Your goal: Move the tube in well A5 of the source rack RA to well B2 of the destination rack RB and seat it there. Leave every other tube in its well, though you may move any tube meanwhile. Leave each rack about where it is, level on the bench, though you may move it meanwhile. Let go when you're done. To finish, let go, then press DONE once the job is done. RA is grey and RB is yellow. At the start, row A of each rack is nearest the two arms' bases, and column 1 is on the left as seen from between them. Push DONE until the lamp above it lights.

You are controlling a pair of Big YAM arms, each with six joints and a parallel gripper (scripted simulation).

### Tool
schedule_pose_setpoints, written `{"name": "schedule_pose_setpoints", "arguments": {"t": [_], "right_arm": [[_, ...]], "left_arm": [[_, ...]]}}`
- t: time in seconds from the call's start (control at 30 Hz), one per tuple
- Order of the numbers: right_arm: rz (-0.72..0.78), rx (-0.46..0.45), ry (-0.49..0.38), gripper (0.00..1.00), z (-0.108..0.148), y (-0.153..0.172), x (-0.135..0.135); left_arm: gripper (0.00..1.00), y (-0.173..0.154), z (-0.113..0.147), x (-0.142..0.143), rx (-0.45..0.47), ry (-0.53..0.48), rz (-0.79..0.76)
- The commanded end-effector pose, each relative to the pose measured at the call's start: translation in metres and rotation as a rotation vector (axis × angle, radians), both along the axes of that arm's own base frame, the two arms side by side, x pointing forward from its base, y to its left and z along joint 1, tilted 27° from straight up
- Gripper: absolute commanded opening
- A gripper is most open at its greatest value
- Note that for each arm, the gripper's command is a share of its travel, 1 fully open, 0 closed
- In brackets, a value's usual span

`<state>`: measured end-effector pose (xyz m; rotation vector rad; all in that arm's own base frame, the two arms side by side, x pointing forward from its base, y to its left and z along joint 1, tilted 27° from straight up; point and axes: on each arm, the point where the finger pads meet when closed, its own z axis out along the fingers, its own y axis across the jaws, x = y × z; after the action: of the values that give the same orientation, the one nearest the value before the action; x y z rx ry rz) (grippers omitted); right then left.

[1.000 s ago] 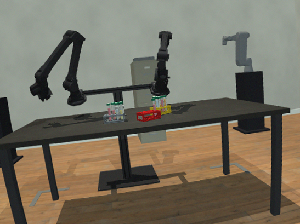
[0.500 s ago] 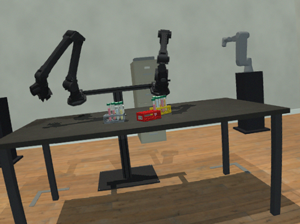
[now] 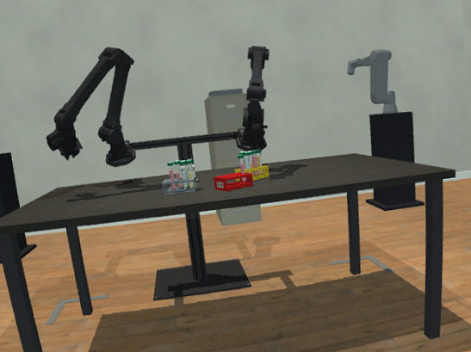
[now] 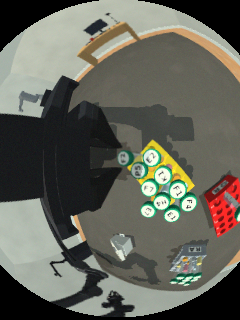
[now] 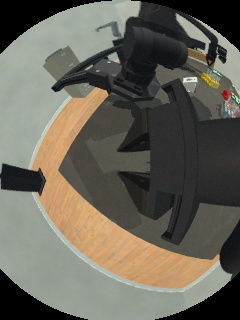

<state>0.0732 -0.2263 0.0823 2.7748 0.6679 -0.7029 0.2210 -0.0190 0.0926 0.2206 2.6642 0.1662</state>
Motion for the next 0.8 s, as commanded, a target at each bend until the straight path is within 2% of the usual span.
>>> {"name": "schedule_pose_setpoints", "arguments": {"t": [0.0,0.77], "right_arm": [[-0.001,-0.014,-0.011,0.3,0.0062,-0.0054,0.004],[-0.001,-0.014,-0.011,0.3,0.0062,-0.0054,0.004]], "left_arm": [[0.3,0.0025,-0.0065,0.0001,0.001,0.006,0.004],[0.3,0.0034,-0.0144,0.0027,0.002,0.008,0.003]]}}
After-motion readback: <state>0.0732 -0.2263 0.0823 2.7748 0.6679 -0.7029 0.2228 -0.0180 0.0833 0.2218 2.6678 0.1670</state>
